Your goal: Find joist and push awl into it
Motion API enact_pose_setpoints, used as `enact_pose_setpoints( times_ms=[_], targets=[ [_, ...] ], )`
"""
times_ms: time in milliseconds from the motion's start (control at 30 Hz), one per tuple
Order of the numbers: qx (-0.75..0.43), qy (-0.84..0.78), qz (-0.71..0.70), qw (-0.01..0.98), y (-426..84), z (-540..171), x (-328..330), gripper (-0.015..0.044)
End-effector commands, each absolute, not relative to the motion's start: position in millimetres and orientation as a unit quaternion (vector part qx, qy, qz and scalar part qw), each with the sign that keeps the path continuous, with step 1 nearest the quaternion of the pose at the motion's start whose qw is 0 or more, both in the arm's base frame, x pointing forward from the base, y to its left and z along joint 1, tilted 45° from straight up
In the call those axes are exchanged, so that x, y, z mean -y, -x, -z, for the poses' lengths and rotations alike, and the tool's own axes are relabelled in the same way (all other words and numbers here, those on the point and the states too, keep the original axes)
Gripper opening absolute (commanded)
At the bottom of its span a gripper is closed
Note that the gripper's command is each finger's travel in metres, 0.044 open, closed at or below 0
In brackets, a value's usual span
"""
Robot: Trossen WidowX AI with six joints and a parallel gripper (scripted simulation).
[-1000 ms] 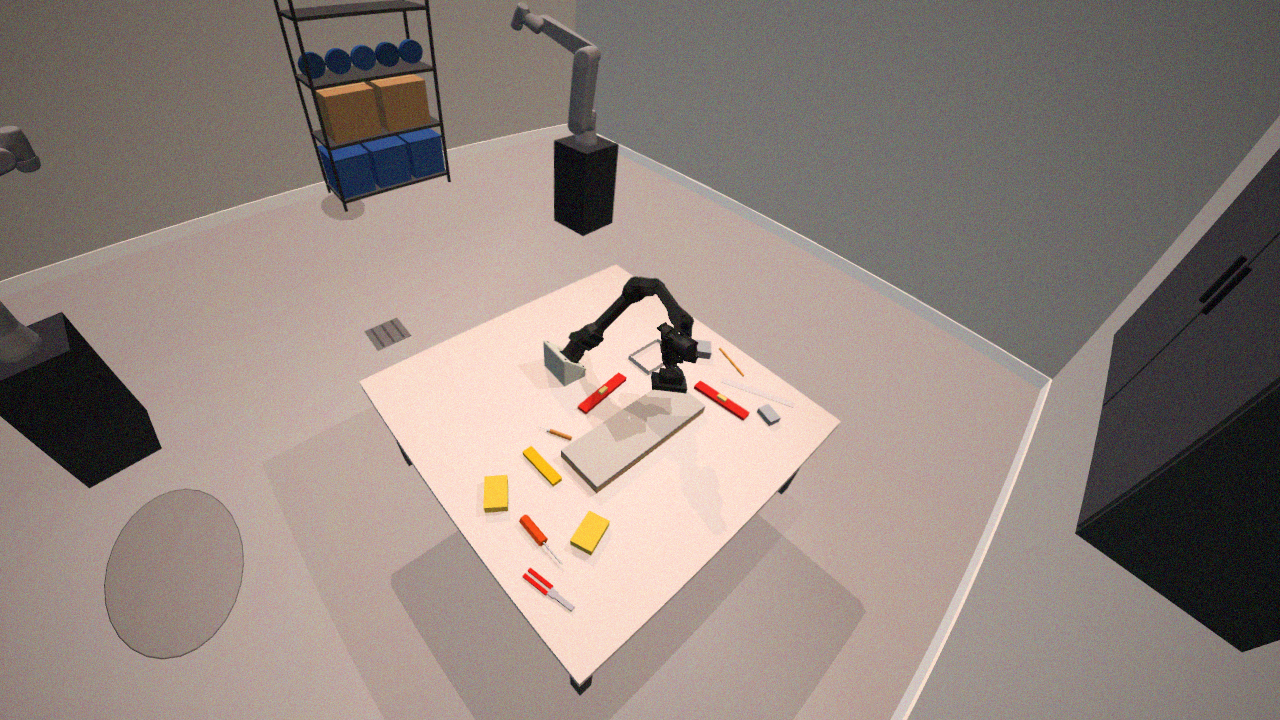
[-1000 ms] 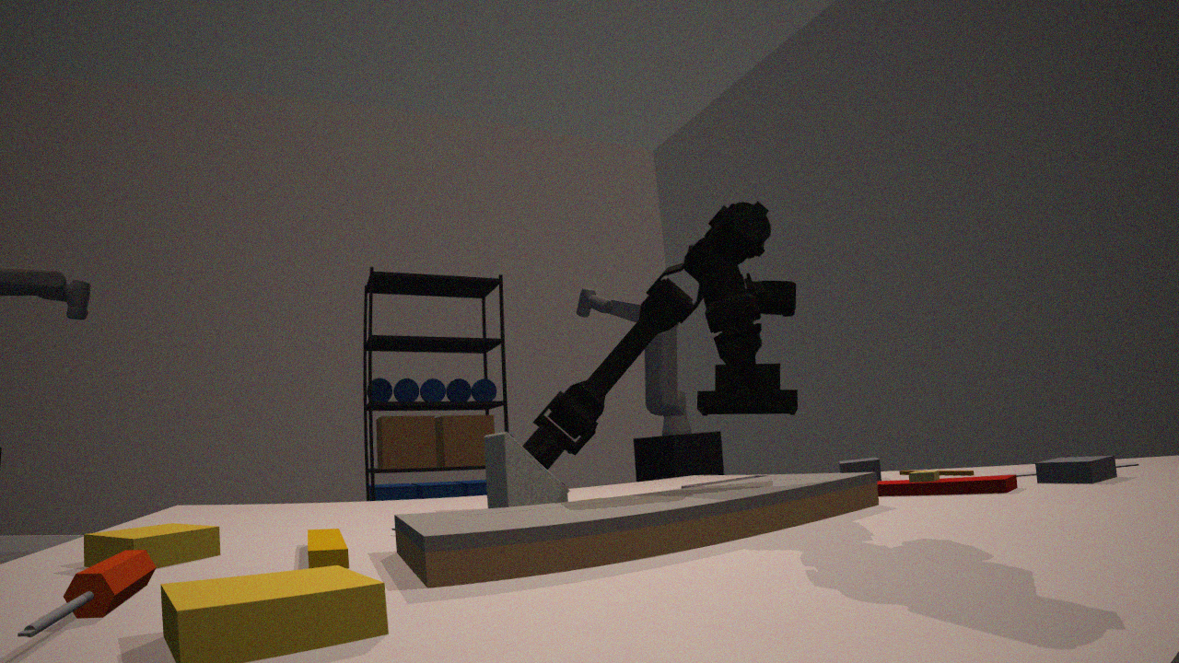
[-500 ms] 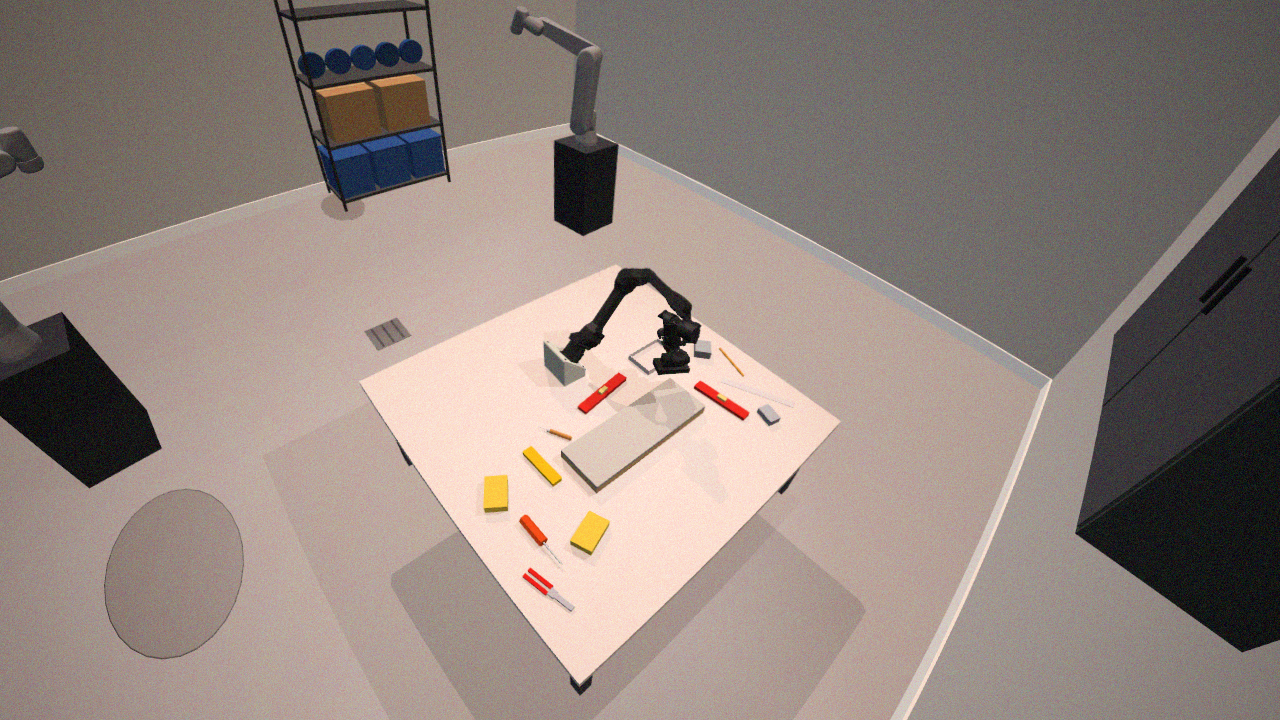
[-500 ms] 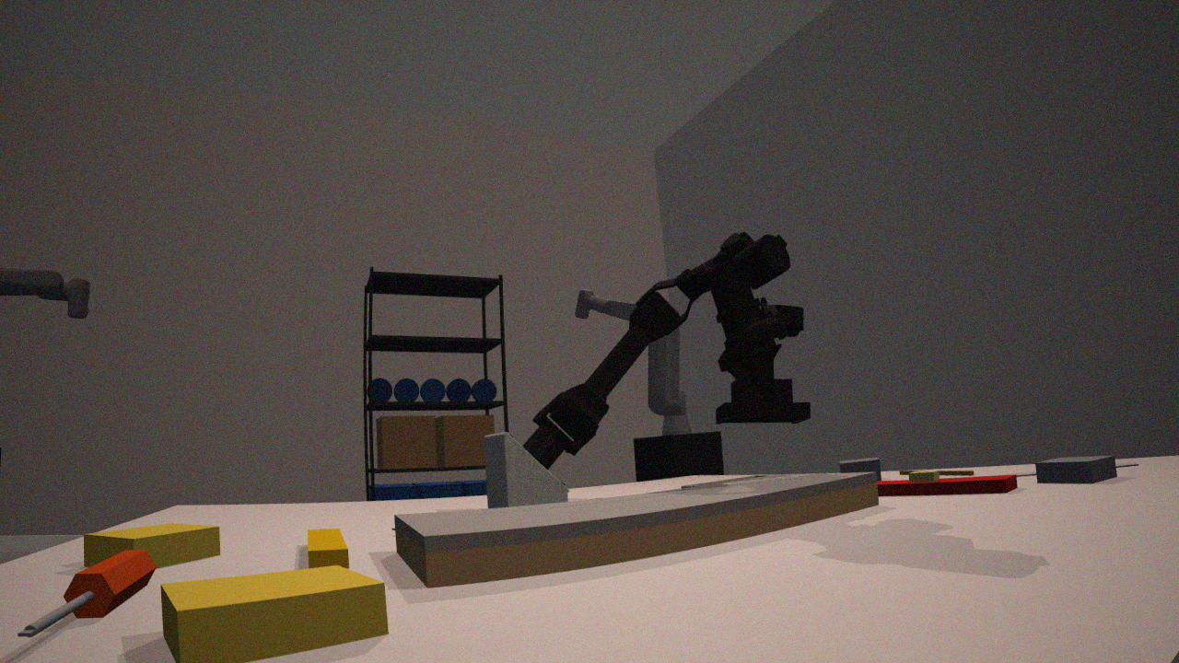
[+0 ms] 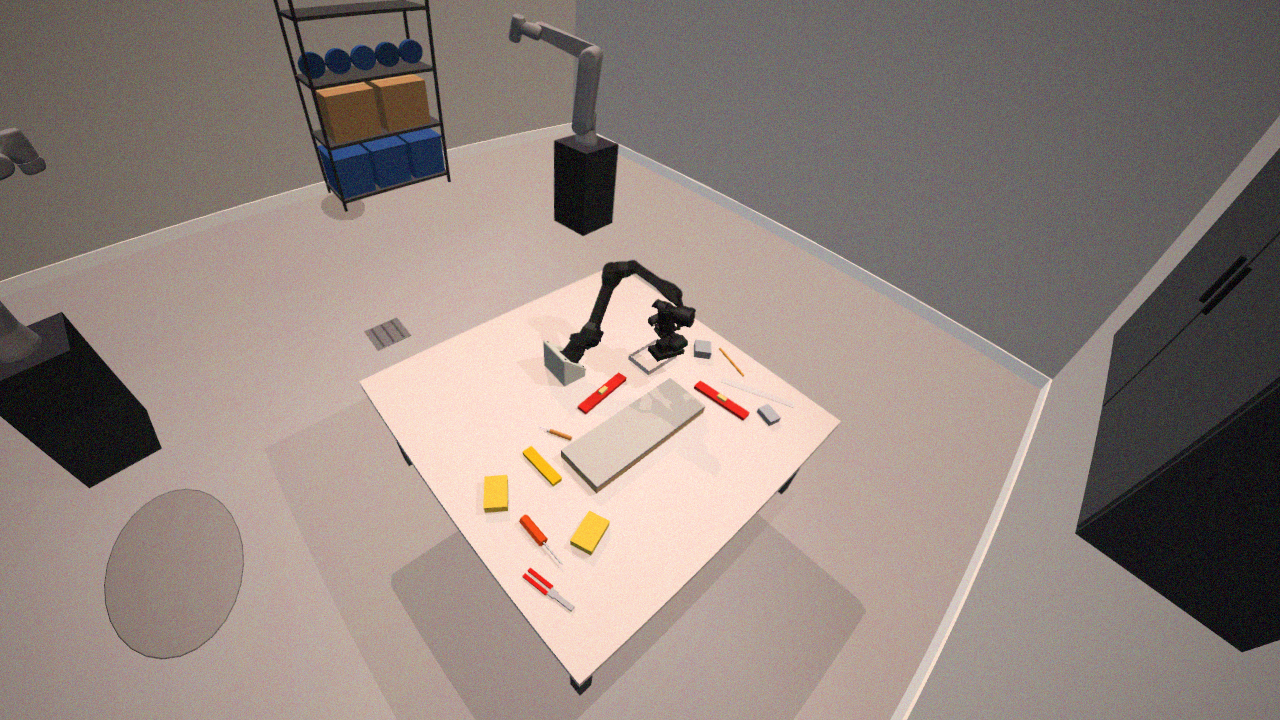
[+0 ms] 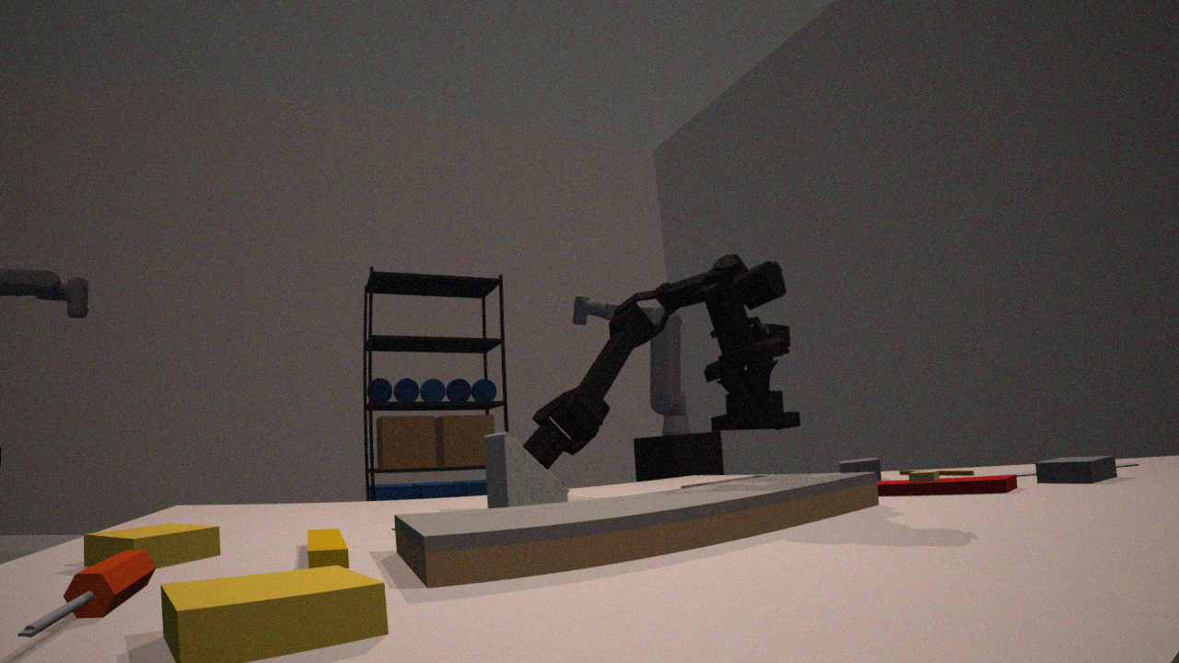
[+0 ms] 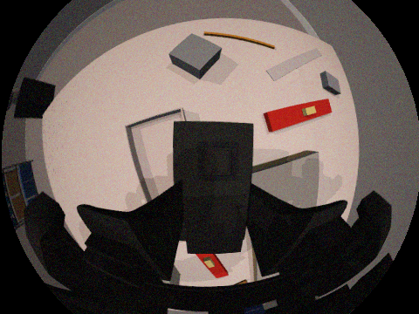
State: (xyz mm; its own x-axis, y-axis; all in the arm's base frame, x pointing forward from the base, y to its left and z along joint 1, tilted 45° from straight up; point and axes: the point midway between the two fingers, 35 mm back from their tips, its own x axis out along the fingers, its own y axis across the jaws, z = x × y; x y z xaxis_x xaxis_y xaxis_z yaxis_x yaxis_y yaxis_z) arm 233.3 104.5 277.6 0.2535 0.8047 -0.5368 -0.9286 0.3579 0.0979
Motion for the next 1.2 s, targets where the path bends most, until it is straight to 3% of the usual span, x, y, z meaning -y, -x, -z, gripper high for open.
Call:
enact_pose_setpoints(
  times_ms=[0,400,1167],
  targets=[
    [-0.231,0.139,-0.572,0.775,-213.2,-283.8,-115.8,0.0],
    [-0.172,0.179,-0.616,0.747,-160.3,-289.9,-138.3,0.0],
    [-0.177,0.186,-0.618,0.743,-166.6,-271.7,-151.8,0.0]
  ],
)
